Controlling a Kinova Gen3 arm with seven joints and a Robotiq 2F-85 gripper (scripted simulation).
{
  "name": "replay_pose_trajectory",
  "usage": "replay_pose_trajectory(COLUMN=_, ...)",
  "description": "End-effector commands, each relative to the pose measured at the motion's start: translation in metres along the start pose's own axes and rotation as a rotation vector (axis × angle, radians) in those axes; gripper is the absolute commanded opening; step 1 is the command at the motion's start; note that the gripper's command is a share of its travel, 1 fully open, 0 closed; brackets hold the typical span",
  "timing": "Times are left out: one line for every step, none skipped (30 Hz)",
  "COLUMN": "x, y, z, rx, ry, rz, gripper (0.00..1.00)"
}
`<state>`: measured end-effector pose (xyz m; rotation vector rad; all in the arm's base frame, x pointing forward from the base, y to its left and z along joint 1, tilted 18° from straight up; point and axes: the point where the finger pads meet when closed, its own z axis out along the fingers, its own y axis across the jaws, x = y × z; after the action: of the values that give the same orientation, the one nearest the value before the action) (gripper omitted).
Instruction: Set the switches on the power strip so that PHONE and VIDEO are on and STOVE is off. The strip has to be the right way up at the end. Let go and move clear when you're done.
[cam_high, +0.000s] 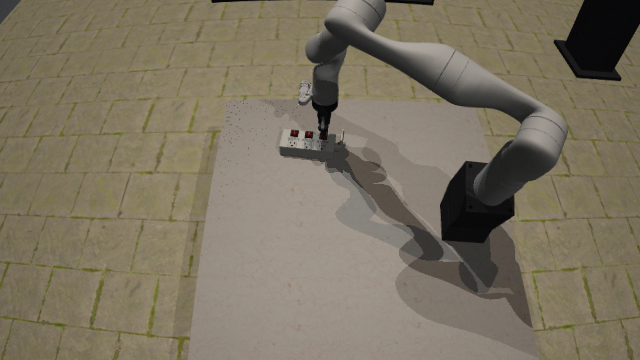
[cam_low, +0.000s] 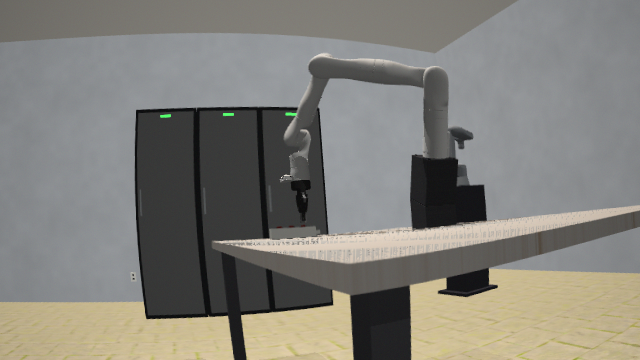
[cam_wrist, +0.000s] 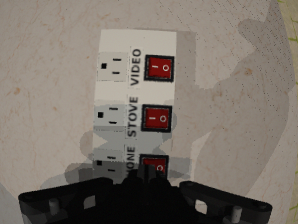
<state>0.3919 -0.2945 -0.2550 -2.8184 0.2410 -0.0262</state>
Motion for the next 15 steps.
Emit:
replay_pose_trajectory(x=0.0043, y=0.0008, z=0.003, rx=-0.005, ry=0.009, rz=0.006, gripper=0.0)
replay_pose_trajectory(x=0.0042, y=0.0007, z=0.0035, rx=-0.005, ry=0.009, rz=0.006, gripper=0.0)
replay_pose_trajectory(x=0.0041, y=0.0007, z=0.0038, rx=-0.005, ry=0.008, rz=0.006, gripper=0.0)
replay_pose_trajectory(x=0.004, y=0.0006, z=0.0041, rx=-0.005, ry=0.008, rz=0.006, gripper=0.0)
replay_pose_trajectory(x=0.004, y=0.0005, z=0.0043, rx=-0.005, ry=0.008, rz=0.006, gripper=0.0)
replay_pose_trajectory(x=0.004, y=0.0005, z=0.0043, rx=-0.005, ry=0.008, rz=0.006, gripper=0.0)
replay_pose_trajectory(x=0.004, y=0.0005, z=0.0043, rx=-0.005, ry=0.008, rz=0.006, gripper=0.0)
replay_pose_trajectory(x=0.0036, y=0.0003, z=0.0045, rx=-0.004, ry=0.008, rz=0.007, gripper=0.0)
replay_pose_trajectory(x=0.0037, y=0.0003, z=0.0046, rx=-0.004, ry=0.008, rz=0.007, gripper=0.0)
replay_pose_trajectory(x=0.0038, y=0.0004, z=0.0047, rx=-0.004, ry=0.008, rz=0.007, gripper=0.0)
replay_pose_trajectory(x=0.0038, y=0.0004, z=0.0047, rx=-0.004, ry=0.008, rz=0.007, gripper=0.0)
replay_pose_trajectory(x=0.0037, y=0.0004, z=0.0047, rx=-0.004, ry=0.008, rz=0.007, gripper=0.0)
replay_pose_trajectory(x=0.0037, y=0.0003, z=0.0047, rx=-0.004, ry=0.008, rz=0.007, gripper=0.0)
replay_pose_trajectory(x=0.0037, y=0.0003, z=0.0047, rx=-0.004, ry=0.008, rz=0.007, gripper=0.0)
replay_pose_trajectory(x=0.0037, y=0.0003, z=0.0047, rx=-0.004, ry=0.008, rz=0.007, gripper=0.0)
